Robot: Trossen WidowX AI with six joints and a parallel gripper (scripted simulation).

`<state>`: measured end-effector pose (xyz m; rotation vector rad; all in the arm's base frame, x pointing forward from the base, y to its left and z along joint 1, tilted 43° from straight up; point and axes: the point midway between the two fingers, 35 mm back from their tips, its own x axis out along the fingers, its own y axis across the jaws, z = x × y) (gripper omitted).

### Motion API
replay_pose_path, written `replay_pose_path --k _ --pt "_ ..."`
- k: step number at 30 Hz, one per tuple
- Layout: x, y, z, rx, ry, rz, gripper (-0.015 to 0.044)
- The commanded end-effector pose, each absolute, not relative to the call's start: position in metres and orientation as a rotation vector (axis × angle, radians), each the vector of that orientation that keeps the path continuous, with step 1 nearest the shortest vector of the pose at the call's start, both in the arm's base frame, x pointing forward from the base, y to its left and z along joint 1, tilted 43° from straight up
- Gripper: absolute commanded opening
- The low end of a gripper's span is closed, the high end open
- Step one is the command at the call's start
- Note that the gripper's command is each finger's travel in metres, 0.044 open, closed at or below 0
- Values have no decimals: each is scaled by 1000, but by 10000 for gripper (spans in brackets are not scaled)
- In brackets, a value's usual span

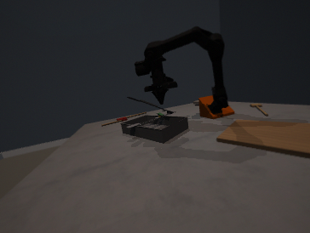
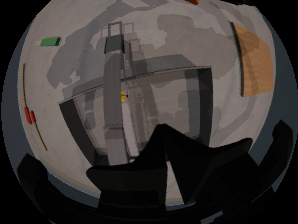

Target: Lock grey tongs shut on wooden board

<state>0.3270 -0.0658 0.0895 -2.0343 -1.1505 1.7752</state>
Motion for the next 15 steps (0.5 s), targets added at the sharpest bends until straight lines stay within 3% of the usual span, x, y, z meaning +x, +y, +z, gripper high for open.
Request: replay_pose_path --k 1,15 --pt "327 -61 85 -2031 -1147 1768 -150" --pt "328 -46 68 -2031 -1147 1768 -150"
